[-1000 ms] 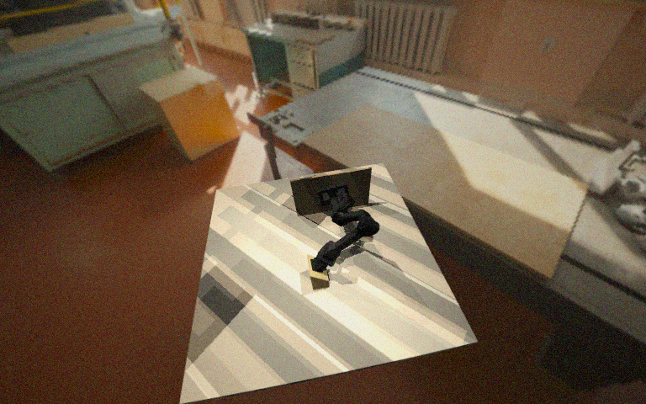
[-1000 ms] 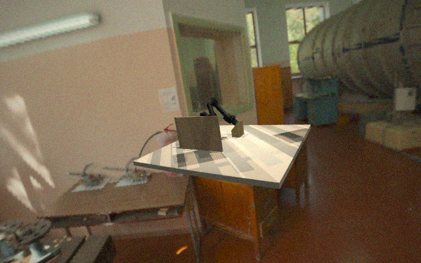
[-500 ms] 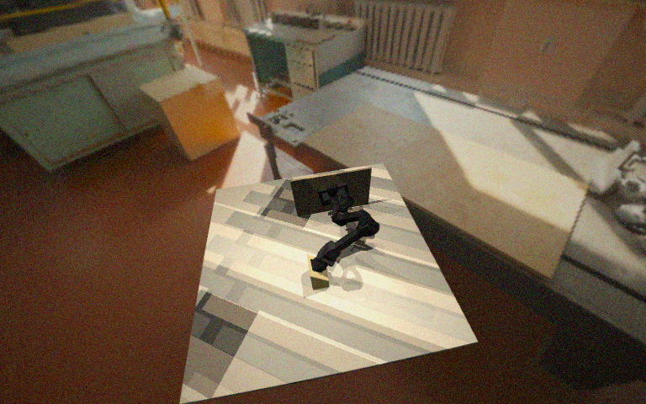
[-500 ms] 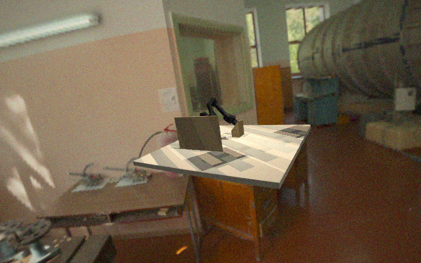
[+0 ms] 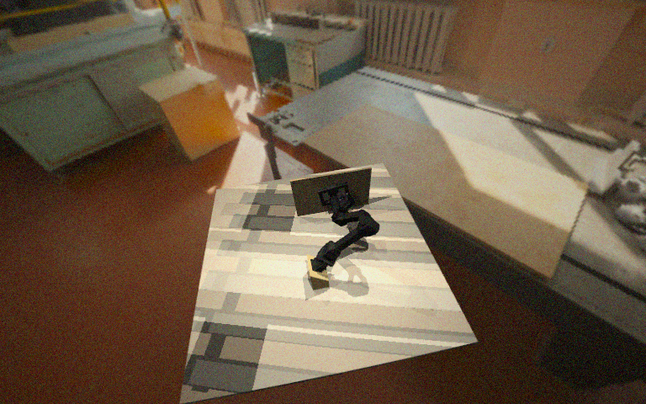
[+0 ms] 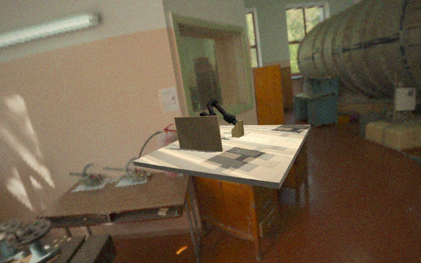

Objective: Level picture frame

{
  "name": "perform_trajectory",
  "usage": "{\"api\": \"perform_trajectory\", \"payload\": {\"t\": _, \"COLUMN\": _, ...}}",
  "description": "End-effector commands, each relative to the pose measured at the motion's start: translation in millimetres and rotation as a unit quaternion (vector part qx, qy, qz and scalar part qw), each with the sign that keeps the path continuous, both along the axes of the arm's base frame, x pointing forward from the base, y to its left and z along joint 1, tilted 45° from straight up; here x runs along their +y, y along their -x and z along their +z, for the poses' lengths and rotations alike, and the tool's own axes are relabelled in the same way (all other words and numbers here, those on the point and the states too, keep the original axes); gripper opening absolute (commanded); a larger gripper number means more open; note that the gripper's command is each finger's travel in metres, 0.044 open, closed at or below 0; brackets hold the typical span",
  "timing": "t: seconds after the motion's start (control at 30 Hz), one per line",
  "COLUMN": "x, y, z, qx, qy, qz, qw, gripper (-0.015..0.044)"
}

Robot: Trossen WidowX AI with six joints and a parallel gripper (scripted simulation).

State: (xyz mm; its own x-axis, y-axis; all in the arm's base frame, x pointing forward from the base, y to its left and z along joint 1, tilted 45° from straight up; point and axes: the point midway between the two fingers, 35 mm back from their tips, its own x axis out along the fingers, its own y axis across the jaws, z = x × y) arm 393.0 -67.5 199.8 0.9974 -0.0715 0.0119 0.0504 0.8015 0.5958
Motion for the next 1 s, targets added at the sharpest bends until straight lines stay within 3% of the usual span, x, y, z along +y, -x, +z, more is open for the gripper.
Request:
{"api": "perform_trajectory", "payload": {"t": 0.0, "x": 3.2, "y": -0.5, "z": 4.3, "qx": -0.005, "qy": 0.000, "qz": 0.008, "qw": 1.000, "gripper": 0.0000}}
{"api": "perform_trajectory", "payload": {"t": 0.97, "x": -1.2, "y": -0.2, "z": 7.5, "qx": -0.005, "qy": 0.000, "qz": 0.008, "qw": 1.000, "gripper": 0.0000}}
